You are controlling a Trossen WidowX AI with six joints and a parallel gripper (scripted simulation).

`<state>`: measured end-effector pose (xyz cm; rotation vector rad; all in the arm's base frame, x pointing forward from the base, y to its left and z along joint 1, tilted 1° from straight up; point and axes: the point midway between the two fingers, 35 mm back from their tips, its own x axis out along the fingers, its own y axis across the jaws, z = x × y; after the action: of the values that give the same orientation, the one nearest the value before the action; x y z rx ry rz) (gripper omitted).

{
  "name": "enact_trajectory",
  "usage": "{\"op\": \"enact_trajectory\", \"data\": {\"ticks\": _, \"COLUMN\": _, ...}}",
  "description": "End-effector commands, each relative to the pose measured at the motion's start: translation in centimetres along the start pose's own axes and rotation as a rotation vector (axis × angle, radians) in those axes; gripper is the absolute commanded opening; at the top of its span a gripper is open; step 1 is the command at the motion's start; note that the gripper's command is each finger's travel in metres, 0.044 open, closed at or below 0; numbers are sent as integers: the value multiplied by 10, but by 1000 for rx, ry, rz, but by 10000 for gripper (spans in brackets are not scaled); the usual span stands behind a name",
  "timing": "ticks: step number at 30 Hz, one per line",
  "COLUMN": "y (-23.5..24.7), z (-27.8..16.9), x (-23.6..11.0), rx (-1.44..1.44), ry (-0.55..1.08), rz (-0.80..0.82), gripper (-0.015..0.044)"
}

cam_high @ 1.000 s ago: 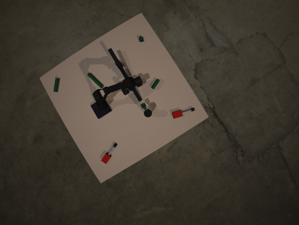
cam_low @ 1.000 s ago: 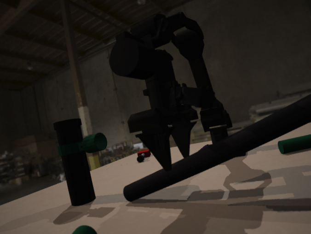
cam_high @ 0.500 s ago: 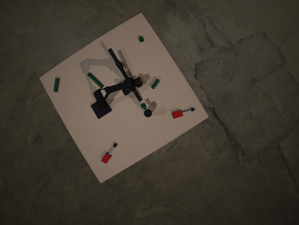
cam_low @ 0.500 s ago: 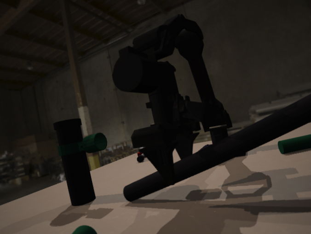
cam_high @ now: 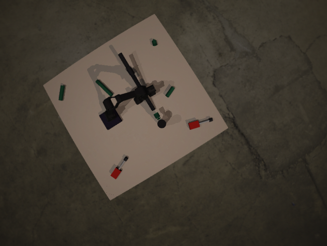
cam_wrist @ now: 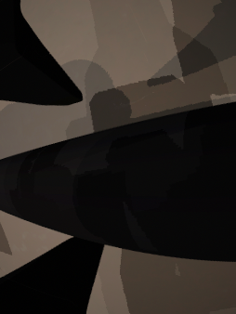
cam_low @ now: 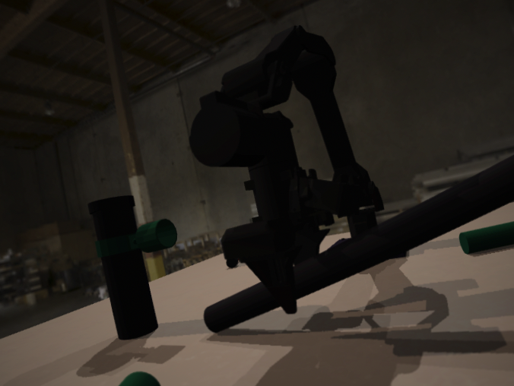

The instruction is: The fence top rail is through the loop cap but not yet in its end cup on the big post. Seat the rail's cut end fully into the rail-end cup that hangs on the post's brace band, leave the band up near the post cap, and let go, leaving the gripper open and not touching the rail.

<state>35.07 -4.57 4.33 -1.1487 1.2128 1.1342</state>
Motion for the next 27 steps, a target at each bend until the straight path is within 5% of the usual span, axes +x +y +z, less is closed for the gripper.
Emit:
{"op": "enact_trajectory", "data": {"ticks": 1, "y": 1, "z": 0, "x": 2, "rx": -3, "ry": 2, "rz": 4, "gripper": 230}}
{"op": "enact_trajectory", "data": {"ticks": 3, "y": 1, "z": 0, "x": 2, "rx": -3, "ry": 2, "rz": 4, "gripper": 177}}
{"op": "enact_trajectory", "data": {"ticks": 12, "y": 1, "z": 0, "x": 2, "rx": -3, "ry": 2, "rz": 4, "gripper": 118}}
{"op": "enact_trajectory", "data": {"ticks": 17, "y": -1, "z": 0, "x": -3, "rx": -3, "ry": 2, "rz": 3, "gripper": 0}}
{"op": "enact_trajectory", "data": {"ticks": 27, "y": -5, "z": -7, "x": -30, "rx": -7, "ry": 99, "rz": 4, "gripper": 0}}
